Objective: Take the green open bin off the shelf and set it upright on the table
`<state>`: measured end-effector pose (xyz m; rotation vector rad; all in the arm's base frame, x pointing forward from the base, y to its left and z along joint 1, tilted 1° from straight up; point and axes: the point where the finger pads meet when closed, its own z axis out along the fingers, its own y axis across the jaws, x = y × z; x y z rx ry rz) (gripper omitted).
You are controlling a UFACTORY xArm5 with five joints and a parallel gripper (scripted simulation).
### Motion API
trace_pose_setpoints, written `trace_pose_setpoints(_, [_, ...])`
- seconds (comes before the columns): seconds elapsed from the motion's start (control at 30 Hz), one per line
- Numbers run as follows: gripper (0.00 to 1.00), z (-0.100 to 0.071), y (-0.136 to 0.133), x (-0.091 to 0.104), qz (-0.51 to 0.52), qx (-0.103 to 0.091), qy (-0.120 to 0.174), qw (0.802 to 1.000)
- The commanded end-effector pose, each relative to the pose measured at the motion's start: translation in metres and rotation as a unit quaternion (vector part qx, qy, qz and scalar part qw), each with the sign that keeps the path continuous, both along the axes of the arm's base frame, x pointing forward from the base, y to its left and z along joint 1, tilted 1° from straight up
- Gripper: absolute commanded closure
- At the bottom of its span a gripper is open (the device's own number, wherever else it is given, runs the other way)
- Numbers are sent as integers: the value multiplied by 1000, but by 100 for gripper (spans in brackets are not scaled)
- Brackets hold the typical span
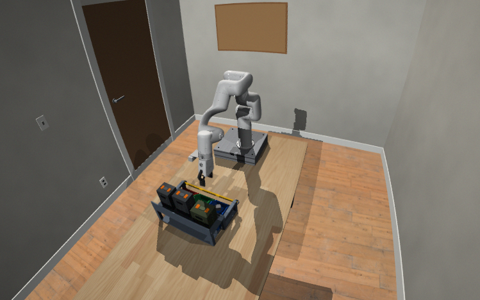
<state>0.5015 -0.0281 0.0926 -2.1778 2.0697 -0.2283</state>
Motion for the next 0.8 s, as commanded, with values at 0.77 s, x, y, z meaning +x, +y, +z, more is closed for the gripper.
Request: trace_pose_setpoints(0.77, [0, 1, 0, 1, -54, 13, 92, 994])
